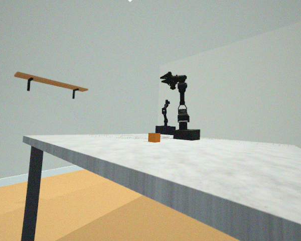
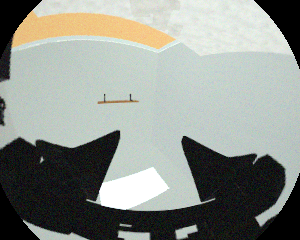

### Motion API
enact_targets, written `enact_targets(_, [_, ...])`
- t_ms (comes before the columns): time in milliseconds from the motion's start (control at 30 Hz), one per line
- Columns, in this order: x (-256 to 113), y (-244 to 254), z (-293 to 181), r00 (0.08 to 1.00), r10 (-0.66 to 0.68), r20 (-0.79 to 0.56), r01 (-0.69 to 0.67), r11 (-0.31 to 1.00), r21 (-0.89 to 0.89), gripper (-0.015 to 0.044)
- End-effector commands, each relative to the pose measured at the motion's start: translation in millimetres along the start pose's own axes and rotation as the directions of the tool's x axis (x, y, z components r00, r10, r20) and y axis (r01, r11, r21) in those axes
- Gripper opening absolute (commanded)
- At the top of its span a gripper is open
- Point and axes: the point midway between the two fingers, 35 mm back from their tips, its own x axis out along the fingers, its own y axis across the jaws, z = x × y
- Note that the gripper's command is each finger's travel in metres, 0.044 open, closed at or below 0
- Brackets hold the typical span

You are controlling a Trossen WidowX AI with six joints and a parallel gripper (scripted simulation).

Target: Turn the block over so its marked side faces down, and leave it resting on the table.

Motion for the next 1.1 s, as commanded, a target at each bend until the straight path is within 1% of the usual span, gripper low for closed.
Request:
enact_targets(0, [0.0,-1.0,-0.8,1.0,0.0,-0.003,0.0,1.0,-0.007,0.0426])
enact_targets(33, [-0.2,-4.1,-3.0,1.0,0.0,-0.011,-0.001,1.0,-0.027,0.044])
enact_targets(133, [-1.1,-26.8,-17.8,0.998,-0.005,-0.068,-0.007,0.985,-0.171,0.044])
enact_targets(233, [-2.4,-66.0,-36.2,0.989,-0.035,-0.146,-0.024,0.923,-0.383,0.044])
enact_targets(333, [-2.9,-90.1,-44.7,0.981,-0.061,-0.186,-0.044,0.857,-0.513,0.044])
enact_targets(433, [-2.9,-121.9,-53.4,0.968,-0.098,-0.23,-0.092,0.716,-0.692,0.044])
enact_targets(533, [-1.8,-147.0,-57.0,0.959,-0.136,-0.25,-0.123,0.593,-0.796,0.044])
enact_targets(600, [-0.4,-172.9,-58.2,0.949,-0.184,-0.255,-0.144,0.467,-0.873,0.044])
enact_targets(700, [3.9,-222.2,-53.1,0.931,-0.275,-0.239,-0.189,0.196,-0.962,0.044])
enact_targets(800, [10.3,-269.8,-38.4,0.912,-0.364,-0.187,-0.233,-0.087,-0.969,0.044])
enact_targets(933, [20.9,-328.0,-5.1,0.882,-0.466,-0.065,-0.29,-0.429,-0.855,0.044])
enact_targets(1000, [27.1,-352.5,16.4,0.865,-0.501,0.011,-0.32,-0.568,-0.758,0.044])
enact_targets(1067, [32.5,-370.1,35.6,0.85,-0.521,0.076,-0.347,-0.662,-0.664,0.044])
